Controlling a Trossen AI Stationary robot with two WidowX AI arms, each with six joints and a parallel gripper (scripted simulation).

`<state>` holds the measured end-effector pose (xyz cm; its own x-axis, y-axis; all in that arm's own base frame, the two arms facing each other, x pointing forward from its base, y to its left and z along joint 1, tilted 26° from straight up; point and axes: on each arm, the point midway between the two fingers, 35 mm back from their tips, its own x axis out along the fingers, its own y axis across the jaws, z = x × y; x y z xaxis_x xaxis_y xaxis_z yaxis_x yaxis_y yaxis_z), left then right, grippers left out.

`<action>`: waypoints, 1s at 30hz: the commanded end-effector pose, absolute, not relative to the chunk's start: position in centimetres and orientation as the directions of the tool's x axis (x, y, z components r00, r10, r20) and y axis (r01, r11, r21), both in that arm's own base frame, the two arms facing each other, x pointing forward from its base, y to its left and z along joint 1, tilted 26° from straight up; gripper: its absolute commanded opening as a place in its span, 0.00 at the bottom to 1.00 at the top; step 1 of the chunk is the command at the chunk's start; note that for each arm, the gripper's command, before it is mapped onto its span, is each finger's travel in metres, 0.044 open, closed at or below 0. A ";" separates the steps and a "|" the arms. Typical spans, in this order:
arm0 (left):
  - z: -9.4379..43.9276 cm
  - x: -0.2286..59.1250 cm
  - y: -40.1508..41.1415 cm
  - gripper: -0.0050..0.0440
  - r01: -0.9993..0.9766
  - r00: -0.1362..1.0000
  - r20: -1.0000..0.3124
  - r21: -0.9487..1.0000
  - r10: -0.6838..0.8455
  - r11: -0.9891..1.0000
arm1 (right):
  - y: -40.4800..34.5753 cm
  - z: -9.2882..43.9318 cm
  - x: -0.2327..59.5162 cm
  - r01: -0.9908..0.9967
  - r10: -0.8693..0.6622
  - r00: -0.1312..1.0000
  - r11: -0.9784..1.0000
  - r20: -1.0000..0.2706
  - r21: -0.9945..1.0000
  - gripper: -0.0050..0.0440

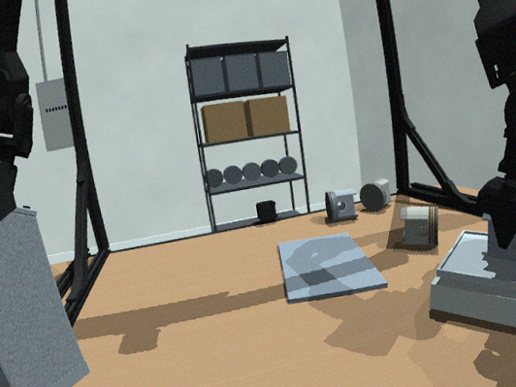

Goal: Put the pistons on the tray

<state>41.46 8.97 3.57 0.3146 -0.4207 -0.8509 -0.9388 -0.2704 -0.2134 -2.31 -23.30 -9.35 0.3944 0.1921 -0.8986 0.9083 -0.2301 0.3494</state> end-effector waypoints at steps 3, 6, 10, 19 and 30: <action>4.0 41.0 9.1 0.43 -0.941 0.306 -0.853 -0.201 -0.422 -0.274 | -23.3 -9.3 -2.3 0.907 0.193 0.397 -0.230 -0.897 0.352 1.00; 4.1 40.9 9.1 0.43 -0.941 0.306 -0.853 -0.201 -0.422 -0.274 | -23.3 -9.3 -2.3 0.907 0.193 0.397 -0.230 -0.897 0.352 1.00; 4.7 40.6 9.2 0.43 -0.941 0.306 -0.853 -0.201 -0.422 -0.274 | -23.3 -9.3 -2.3 0.907 0.193 0.397 -0.230 -0.897 0.352 1.00; 6.1 40.0 9.5 0.43 -0.941 0.306 -0.853 -0.201 -0.422 -0.274 | -23.3 -9.3 -2.3 0.907 0.193 0.397 -0.230 -0.897 0.352 1.00; 7.4 39.4 9.8 0.43 -0.941 0.306 -0.853 -0.201 -0.422 -0.274 | -23.3 -9.3 -2.3 0.907 0.193 0.397 -0.230 -0.897 0.352 1.00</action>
